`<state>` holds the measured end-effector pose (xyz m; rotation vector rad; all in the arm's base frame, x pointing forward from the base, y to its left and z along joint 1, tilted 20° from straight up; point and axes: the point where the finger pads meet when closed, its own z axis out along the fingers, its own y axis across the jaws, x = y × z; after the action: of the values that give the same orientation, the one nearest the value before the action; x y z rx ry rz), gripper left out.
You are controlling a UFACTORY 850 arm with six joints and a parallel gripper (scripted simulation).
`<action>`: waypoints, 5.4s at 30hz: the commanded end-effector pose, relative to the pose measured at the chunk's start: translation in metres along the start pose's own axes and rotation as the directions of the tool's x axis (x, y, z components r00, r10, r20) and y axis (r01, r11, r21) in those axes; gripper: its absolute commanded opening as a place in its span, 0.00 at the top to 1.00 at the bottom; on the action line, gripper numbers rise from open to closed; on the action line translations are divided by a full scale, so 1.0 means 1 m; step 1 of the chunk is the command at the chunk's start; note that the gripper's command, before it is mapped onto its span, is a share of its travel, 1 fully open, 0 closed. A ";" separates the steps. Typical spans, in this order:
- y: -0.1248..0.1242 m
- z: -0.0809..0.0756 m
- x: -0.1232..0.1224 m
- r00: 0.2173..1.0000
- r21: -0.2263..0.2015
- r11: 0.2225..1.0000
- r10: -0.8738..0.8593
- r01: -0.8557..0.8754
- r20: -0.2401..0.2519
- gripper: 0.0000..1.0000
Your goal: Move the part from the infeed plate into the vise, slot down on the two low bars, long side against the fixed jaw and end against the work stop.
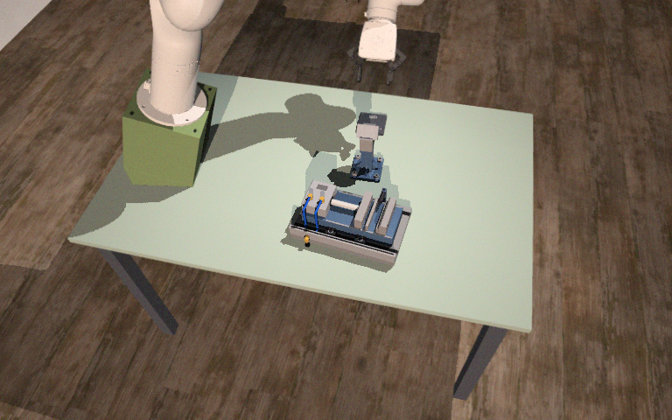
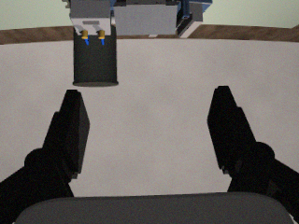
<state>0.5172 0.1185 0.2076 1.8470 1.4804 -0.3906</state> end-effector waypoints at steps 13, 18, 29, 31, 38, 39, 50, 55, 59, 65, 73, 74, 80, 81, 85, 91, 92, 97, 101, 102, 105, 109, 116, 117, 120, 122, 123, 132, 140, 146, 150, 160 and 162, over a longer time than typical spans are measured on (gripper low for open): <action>0.001 -0.012 0.000 1.000 -0.001 1.000 0.001 -0.001 -0.001 0.11; 0.001 -0.015 0.000 1.000 -0.001 1.000 0.001 -0.001 -0.001 0.11; 0.001 -0.020 0.000 1.000 -0.001 1.000 0.001 -0.001 -0.001 0.11; 0.001 -0.021 0.000 1.000 -0.001 1.000 0.001 -0.001 -0.001 0.11; 0.001 -0.023 0.000 1.000 -0.001 1.000 0.001 -0.001 -0.001 0.11; 0.001 -0.023 0.000 1.000 -0.001 1.000 0.001 -0.001 -0.001 0.11; 0.001 -0.025 0.000 1.000 -0.001 1.000 0.001 -0.001 -0.001 0.11; 0.001 -0.026 0.000 1.000 -0.001 1.000 0.001 -0.001 -0.001 0.11; 0.001 -0.026 0.000 1.000 -0.001 1.000 0.001 -0.001 -0.001 0.11; 0.001 -0.026 0.000 1.000 -0.001 1.000 0.001 -0.001 -0.001 0.11; 0.001 -0.026 0.000 1.000 -0.001 1.000 0.001 -0.001 -0.001 0.11; 0.001 -0.026 0.000 1.000 -0.001 1.000 0.001 -0.001 -0.001 0.11; 0.000 -0.026 0.000 1.000 0.001 1.000 0.003 -0.003 0.000 0.11; 0.000 -0.025 -0.001 1.000 0.002 1.000 0.003 -0.003 0.000 0.11; 0.000 -0.024 -0.001 1.000 0.008 1.000 0.008 -0.008 0.000 0.11; -0.003 -0.020 -0.004 1.000 0.029 0.999 0.022 -0.022 0.003 0.11; -0.003 -0.020 -0.005 1.000 0.034 0.999 0.026 -0.026 0.004 0.11; -0.005 -0.016 -0.007 0.999 0.051 0.998 0.038 -0.039 0.006 0.11; -0.009 -0.011 -0.012 0.998 0.081 0.995 0.060 -0.061 0.011 0.11; -0.010 -0.010 -0.013 0.998 0.090 0.994 0.066 -0.067 0.013 0.11; -0.014 -0.005 -0.017 0.996 0.119 0.989 0.088 -0.089 0.019 0.11; -0.020 0.003 -0.023 0.992 0.165 0.978 0.122 -0.125 0.029 0.11; -0.029 0.013 -0.031 0.984 0.232 0.956 0.172 -0.179 0.047 0.11; -0.031 0.015 -0.033 0.982 0.247 0.950 0.184 -0.191 0.051 0.11; -0.037 0.022 -0.039 0.973 0.293 0.928 0.219 -0.229 0.067 0.11; -0.042 0.026 -0.042 0.967 0.326 0.910 0.244 -0.256 0.079 0.11; -0.044 0.028 -0.044 0.963 0.342 0.900 0.257 -0.270 0.086 0.11; -0.063 0.042 -0.057 0.926 0.460 0.805 0.350 -0.376 0.144 0.11; -0.084 0.054 -0.069 0.858 0.586 0.637 0.456 -0.500 0.236 0.11; -0.093 0.059 -0.074 0.813 0.639 0.530 0.503 -0.558 0.293 0.11; -0.101 0.062 -0.078 0.761 0.681 0.408 0.543 -0.609 0.355 0.11; -0.111 0.067 -0.083 0.639 0.723 0.133 0.593 -0.678 0.491 0.11; -0.111 0.067 -0.083 0.639 0.723 0.133 0.593 -0.678 0.491 0.11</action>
<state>0.4040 0.0223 0.1760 2.9796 0.1838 -0.8724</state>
